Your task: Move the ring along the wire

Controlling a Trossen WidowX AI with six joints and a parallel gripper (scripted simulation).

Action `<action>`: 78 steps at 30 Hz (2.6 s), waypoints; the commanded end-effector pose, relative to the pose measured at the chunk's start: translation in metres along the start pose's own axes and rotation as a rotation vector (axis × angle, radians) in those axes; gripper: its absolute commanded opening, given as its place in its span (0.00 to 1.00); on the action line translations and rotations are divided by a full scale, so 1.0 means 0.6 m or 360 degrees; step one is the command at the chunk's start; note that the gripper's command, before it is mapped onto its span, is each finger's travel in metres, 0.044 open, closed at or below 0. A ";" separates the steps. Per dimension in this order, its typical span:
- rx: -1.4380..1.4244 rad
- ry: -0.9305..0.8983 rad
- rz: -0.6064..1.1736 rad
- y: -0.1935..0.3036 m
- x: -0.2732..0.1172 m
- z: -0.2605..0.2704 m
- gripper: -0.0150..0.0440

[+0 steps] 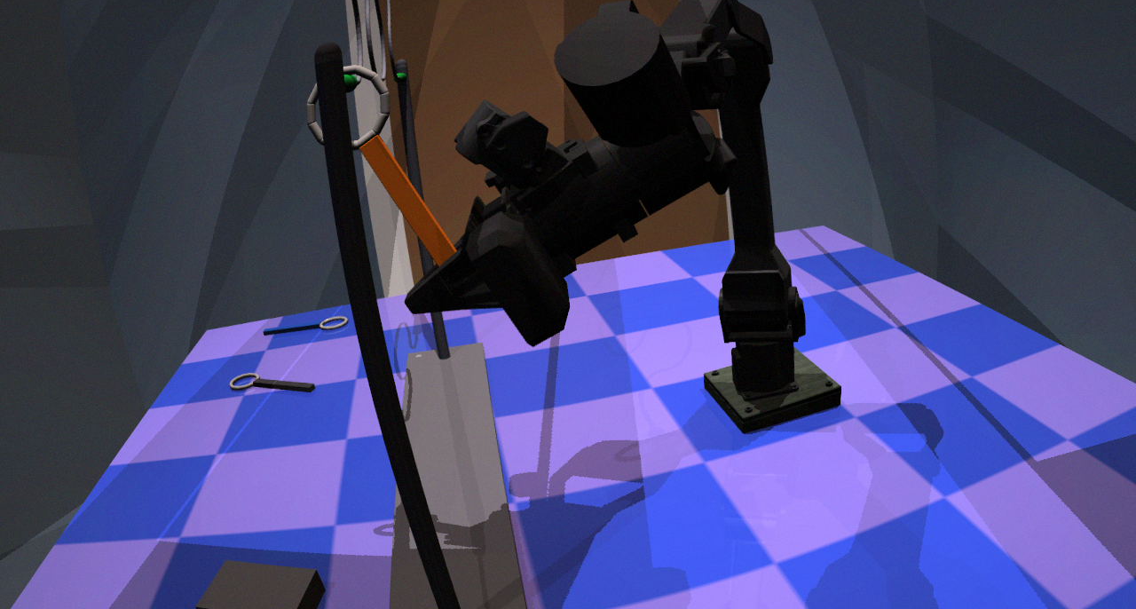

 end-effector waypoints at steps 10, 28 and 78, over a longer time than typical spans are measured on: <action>0.0000 0.0000 0.0000 0.000 0.000 0.000 0.04; 0.0006 0.0005 0.0011 0.002 -0.043 0.002 0.53; -0.0003 -0.0002 0.0005 0.000 -0.160 -0.002 1.00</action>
Point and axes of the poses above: the point midway between the two fingers, 35 mm back from their tips, its own x axis out along the fingers, its own z axis across the jaws, y = z × x, the point moved 5 cm from there along -x, back along the fingers, and after that the axes turned 5 degrees about x, right-handed, at the moved point
